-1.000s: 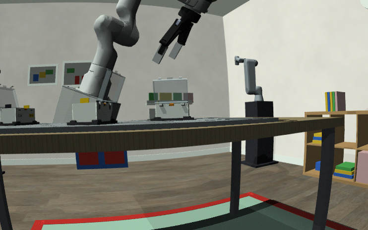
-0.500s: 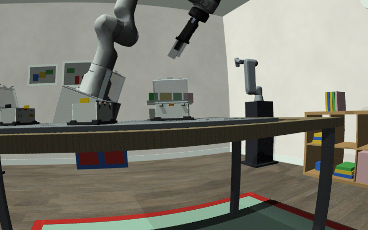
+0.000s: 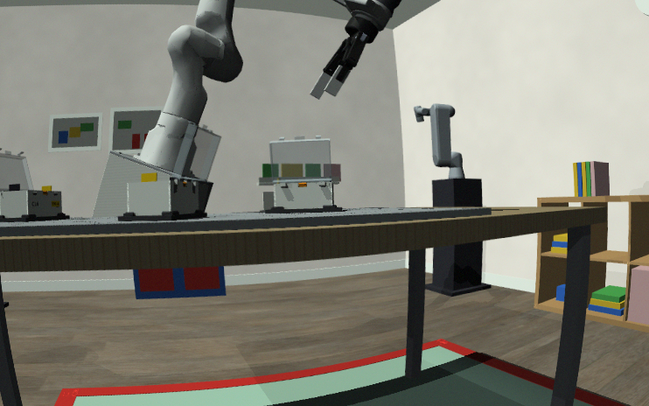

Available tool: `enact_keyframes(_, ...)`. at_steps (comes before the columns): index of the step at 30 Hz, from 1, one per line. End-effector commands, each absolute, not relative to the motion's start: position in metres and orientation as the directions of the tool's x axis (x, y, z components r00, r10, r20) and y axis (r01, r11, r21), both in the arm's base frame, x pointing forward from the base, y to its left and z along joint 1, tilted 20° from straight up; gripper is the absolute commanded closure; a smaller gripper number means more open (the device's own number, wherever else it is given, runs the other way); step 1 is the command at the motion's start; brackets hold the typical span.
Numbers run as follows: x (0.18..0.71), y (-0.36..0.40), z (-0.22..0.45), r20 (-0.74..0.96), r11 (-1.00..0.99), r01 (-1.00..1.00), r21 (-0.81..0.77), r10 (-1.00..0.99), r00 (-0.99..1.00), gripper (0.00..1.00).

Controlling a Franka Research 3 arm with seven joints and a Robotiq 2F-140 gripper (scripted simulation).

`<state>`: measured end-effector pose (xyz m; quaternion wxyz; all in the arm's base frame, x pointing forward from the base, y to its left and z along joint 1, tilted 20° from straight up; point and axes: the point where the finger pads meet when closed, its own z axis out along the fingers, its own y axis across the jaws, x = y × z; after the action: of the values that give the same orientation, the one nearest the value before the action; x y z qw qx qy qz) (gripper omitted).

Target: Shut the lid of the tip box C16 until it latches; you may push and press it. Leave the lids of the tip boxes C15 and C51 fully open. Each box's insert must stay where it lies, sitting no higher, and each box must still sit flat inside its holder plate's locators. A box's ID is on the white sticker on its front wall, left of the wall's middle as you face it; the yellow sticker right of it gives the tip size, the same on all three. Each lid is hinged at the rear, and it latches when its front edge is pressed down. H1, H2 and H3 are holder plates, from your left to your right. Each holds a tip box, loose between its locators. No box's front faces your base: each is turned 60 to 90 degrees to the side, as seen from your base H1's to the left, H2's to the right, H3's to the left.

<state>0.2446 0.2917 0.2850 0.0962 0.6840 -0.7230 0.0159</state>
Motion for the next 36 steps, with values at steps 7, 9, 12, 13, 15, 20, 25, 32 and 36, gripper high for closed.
enact_keyframes(7,0.22,0.311,0.301,0.192,-0.104,-0.994,-0.033,-0.977,0.096,0.0)
enact_keyframes(9,0.212,0.316,0.304,0.211,-0.153,-0.985,-0.074,-0.968,0.134,0.0)
enact_keyframes(12,0.199,0.323,0.308,0.246,-0.223,-0.965,-0.135,-0.951,0.186,0.0)
enact_keyframes(13,0.195,0.325,0.309,0.259,-0.247,-0.957,-0.154,-0.945,0.202,0.0)
enact_keyframes(15,0.186,0.329,0.311,0.288,-0.292,-0.937,-0.192,-0.929,0.231,0.0)
enact_keyframes(20,0.171,0.335,0.311,0.371,-0.402,-0.873,-0.275,-0.882,0.289,0.0)
enact_keyframes(25,0.162,0.337,0.309,0.428,-0.464,-0.827,-0.317,-0.848,0.311,0.0)
enact_keyframes(32,0.15,0.339,0.303,0.57,-0.596,-0.705,-0.385,-0.754,0.326,0.0)
enact_keyframes(36,0.149,0.338,0.298,0.652,-0.664,-0.629,-0.404,-0.691,0.311,0.0)
